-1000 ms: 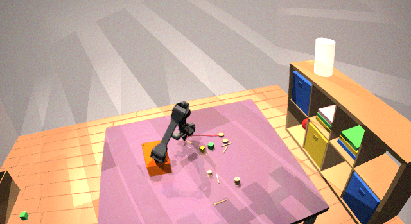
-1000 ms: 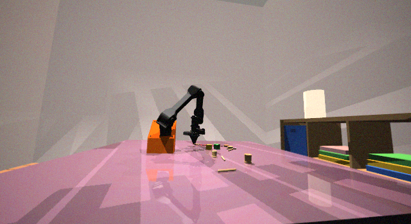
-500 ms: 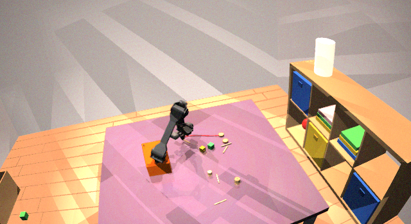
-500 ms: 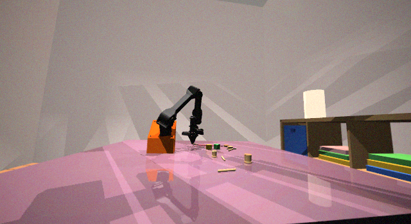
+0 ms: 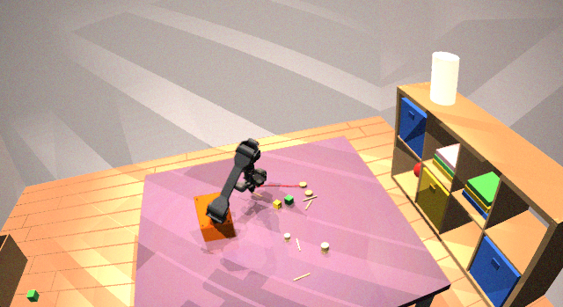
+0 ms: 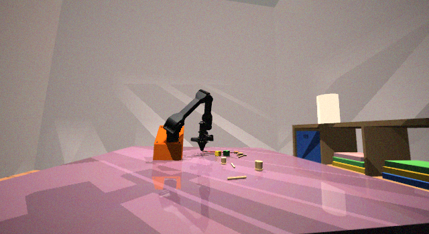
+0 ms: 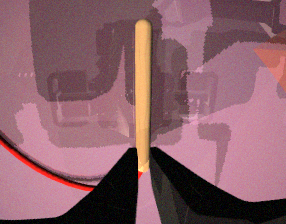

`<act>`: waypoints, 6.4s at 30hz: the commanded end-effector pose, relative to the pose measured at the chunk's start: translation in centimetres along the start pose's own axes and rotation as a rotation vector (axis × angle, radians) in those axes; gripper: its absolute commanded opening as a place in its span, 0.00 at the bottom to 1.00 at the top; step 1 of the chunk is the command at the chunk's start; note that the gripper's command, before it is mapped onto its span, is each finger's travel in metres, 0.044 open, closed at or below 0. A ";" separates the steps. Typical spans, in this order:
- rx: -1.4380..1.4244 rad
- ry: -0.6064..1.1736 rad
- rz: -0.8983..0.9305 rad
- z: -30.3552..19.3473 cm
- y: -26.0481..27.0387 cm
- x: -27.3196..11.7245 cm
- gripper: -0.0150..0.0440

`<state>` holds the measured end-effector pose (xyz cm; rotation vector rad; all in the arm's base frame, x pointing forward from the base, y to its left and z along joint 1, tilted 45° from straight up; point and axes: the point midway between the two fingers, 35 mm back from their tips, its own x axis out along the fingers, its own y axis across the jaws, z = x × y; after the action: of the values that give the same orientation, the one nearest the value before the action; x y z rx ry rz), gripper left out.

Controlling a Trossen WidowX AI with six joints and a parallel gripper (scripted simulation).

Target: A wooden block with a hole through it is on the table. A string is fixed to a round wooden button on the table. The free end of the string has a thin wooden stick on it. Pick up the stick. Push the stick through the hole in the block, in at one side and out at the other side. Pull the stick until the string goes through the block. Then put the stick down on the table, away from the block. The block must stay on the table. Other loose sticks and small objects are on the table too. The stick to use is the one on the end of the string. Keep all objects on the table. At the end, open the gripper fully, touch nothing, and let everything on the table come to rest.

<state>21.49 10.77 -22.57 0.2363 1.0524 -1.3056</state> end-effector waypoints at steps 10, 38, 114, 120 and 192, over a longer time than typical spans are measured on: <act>-0.001 -0.002 0.006 1.9 0.2 -0.2 0.25; 0.000 -0.006 0.005 5.6 0.2 -0.2 0.25; 0.002 -0.013 -0.003 13.7 -0.2 -0.3 0.25; 0.002 -0.013 -0.003 14.5 -0.2 -0.3 0.25; -2.625 -0.011 -0.041 18.9 -0.1 -8.0 0.46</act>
<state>30.80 4.44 -7.58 -1.1538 1.8040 0.0593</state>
